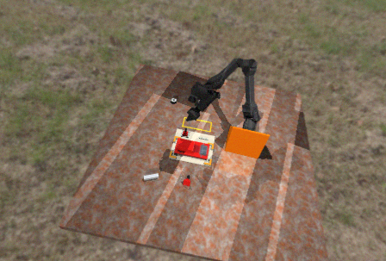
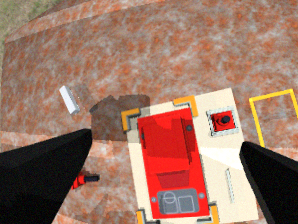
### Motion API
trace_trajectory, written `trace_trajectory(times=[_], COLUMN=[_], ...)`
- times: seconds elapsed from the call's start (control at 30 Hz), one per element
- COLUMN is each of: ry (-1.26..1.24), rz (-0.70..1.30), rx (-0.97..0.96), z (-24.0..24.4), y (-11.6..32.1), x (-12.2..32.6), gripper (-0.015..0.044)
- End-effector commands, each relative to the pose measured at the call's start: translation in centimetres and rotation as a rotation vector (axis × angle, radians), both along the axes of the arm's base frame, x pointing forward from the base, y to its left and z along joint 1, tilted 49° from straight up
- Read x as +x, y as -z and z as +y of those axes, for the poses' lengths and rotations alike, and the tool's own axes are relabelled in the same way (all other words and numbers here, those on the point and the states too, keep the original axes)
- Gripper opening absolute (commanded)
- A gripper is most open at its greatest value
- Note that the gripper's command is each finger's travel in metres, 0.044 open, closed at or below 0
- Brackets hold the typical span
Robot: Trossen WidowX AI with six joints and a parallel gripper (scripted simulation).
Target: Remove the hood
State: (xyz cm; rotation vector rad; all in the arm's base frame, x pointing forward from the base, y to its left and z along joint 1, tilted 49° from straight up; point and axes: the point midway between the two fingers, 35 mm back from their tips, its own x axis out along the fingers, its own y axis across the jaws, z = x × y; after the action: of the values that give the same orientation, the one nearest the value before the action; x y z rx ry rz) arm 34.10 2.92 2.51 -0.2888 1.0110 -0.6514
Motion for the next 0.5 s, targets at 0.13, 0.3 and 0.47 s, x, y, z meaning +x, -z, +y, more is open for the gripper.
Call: trace_trajectory(times=[0.13,0.3,0.47], ry=[0.083,0.123,0.142], rz=[0.287,0.471,0.564], rx=[-0.063,-0.111,-0.128], z=[-3.6,-5.9,-7.1], y=[6.3,10.4,12.5], x=[0.5,0.4,0.0], gripper=[0.044,0.044,0.044])
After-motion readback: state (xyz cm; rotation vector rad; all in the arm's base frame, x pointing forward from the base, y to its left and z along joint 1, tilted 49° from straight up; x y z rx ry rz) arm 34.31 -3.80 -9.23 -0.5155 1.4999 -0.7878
